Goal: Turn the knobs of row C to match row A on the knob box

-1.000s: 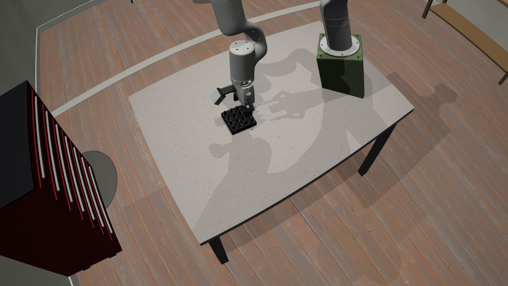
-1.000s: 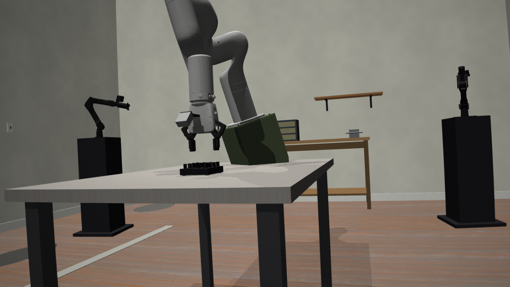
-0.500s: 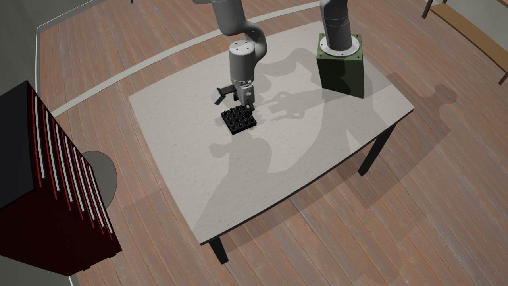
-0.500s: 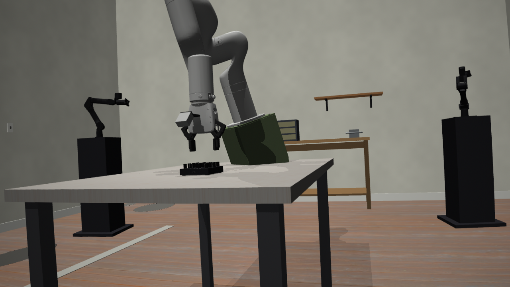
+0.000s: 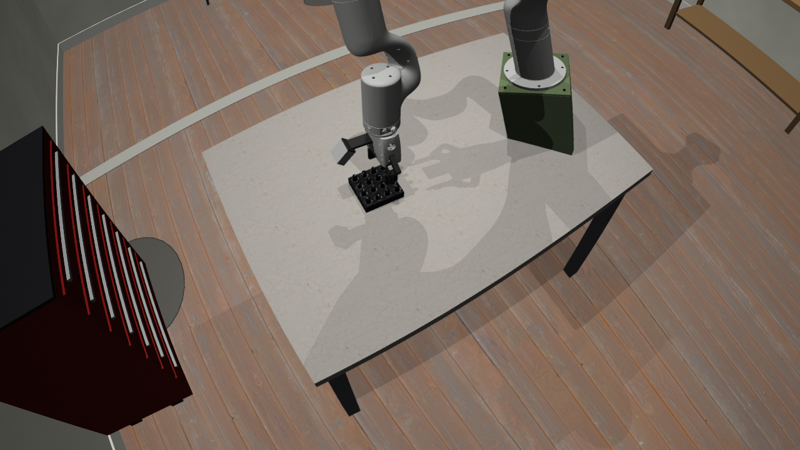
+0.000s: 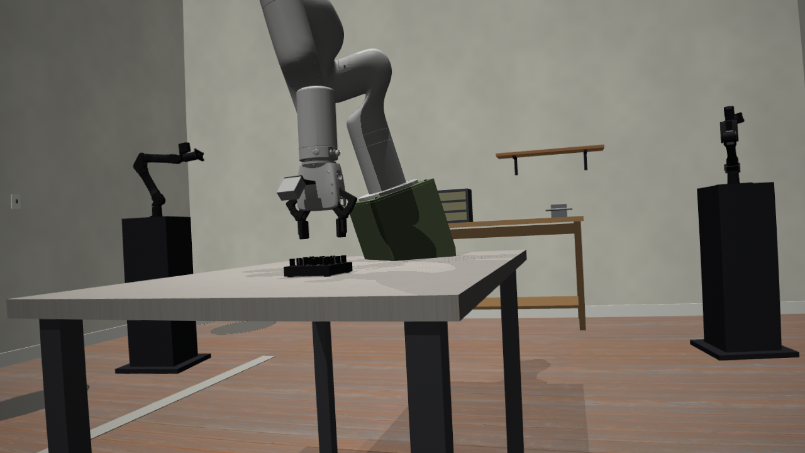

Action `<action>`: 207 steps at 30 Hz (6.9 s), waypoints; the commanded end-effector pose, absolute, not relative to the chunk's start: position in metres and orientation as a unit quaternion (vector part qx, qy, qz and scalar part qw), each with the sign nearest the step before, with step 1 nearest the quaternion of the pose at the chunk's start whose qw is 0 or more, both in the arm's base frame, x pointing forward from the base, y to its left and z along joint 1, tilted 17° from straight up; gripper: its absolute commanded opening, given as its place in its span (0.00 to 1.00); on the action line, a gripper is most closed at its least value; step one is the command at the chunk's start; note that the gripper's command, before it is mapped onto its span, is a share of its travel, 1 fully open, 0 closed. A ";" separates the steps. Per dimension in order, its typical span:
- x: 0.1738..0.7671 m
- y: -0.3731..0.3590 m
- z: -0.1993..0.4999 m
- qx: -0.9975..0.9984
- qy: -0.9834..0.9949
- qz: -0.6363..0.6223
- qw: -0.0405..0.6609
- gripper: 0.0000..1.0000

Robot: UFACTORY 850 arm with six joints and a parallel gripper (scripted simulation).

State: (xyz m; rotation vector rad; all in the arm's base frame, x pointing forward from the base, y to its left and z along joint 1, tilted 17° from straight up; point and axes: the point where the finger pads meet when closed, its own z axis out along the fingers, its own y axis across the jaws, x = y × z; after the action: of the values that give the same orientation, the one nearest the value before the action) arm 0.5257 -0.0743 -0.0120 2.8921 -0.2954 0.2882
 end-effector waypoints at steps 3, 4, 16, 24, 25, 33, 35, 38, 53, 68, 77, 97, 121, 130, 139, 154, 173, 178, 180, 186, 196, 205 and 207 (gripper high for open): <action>0.526 -0.074 -0.011 0.984 -0.100 0.099 0.110 1.00; 0.526 -0.074 -0.011 0.984 -0.100 0.099 0.110 1.00; 0.526 -0.074 -0.011 0.984 -0.100 0.099 0.110 1.00; 0.526 -0.074 -0.011 0.984 -0.100 0.099 0.110 1.00; 0.526 -0.074 -0.011 0.984 -0.100 0.099 0.110 1.00; 0.526 -0.074 -0.011 0.984 -0.100 0.099 0.110 1.00; 0.526 -0.074 -0.011 0.984 -0.100 0.099 0.110 1.00; 0.526 -0.074 -0.011 0.984 -0.100 0.099 0.110 1.00; 0.516 -0.072 -0.014 0.984 -0.100 0.099 0.110 1.00; 0.488 -0.068 -0.021 0.984 -0.100 0.099 0.110 1.00; 0.475 -0.065 -0.024 0.984 -0.100 0.099 0.110 1.00; 0.474 -0.065 -0.024 0.984 -0.100 0.099 0.110 1.00; 0.474 -0.065 -0.024 0.984 -0.100 0.099 0.110 1.00; 0.474 -0.065 -0.024 0.984 -0.100 0.099 0.110 1.00; 0.474 -0.065 -0.024 0.984 -0.100 0.099 0.110 1.00; 0.474 -0.065 -0.024 0.984 -0.100 0.099 0.110 1.00; 0.476 -0.065 -0.023 0.984 -0.100 0.099 0.111 1.00; 0.510 -0.064 -0.006 0.985 -0.088 0.097 0.116 1.00; 0.523 -0.062 0.001 0.985 -0.083 0.097 0.113 1.00; 0.529 -0.060 0.005 0.986 -0.080 0.098 0.112 0.19; 0.529 -0.060 0.005 0.986 -0.080 0.098 0.112 0.19; 0.529 -0.060 0.005 0.986 -0.080 0.098 0.112 0.19; 0.529 -0.060 0.005 0.986 -0.080 0.098 0.112 0.19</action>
State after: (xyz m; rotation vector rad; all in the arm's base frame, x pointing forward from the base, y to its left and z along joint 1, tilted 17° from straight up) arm 0.5288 -0.0605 0.0040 2.8944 -0.2358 0.2855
